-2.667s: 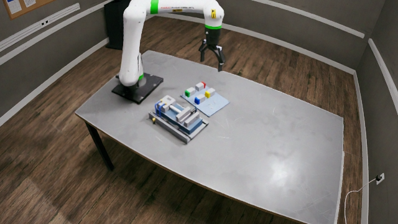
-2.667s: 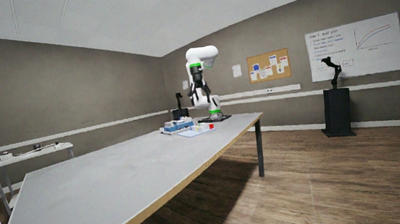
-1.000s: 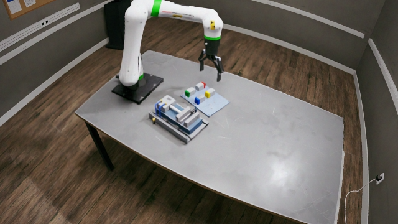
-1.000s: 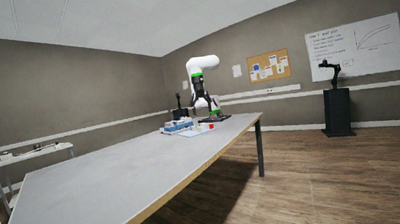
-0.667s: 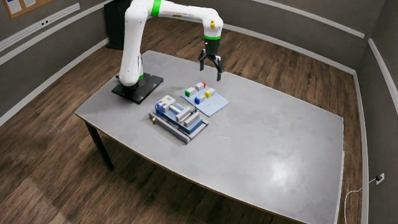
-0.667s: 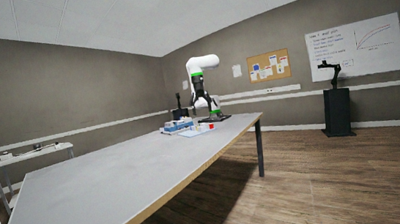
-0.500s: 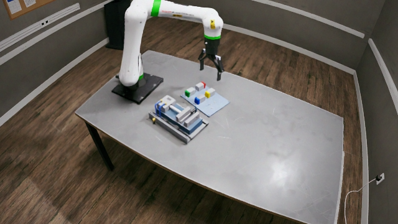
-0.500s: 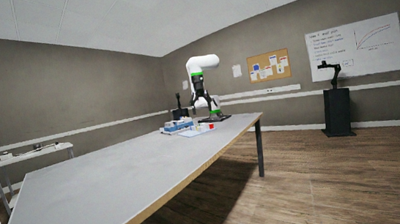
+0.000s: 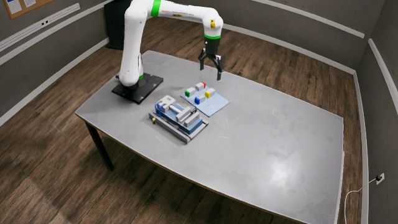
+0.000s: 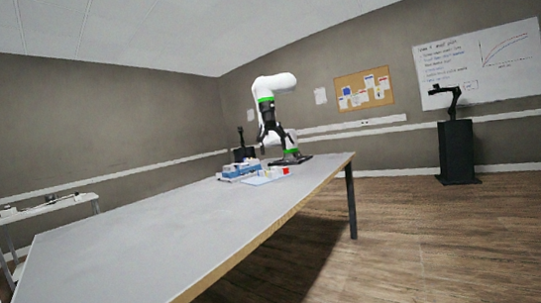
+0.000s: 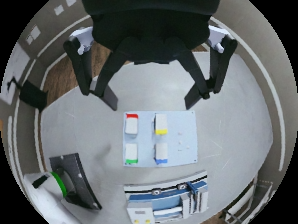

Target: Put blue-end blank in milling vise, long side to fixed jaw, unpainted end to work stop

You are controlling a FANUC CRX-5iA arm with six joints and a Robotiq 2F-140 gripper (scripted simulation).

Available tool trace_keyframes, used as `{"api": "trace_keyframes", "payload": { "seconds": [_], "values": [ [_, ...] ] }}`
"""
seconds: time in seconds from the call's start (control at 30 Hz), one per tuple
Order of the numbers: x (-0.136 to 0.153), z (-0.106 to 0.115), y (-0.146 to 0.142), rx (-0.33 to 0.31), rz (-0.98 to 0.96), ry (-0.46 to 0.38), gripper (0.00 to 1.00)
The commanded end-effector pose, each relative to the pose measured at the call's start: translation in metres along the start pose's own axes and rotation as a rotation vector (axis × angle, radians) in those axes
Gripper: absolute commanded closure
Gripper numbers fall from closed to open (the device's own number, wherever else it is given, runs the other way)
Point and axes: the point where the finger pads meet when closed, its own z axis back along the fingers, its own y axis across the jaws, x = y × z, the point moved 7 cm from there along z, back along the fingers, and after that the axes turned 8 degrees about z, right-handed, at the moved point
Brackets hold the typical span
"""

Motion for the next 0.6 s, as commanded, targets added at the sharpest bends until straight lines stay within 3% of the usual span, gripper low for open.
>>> {"api": "trace_keyframes", "payload": {
  "seconds": [0.0,0.57],
  "values": [
    [0.0,0.002,0.0,-0.002,0.0,-0.001,0.0],
    [0.023,0.005,-0.001,-0.002,0.0,-0.001,0.0]
  ]
}}
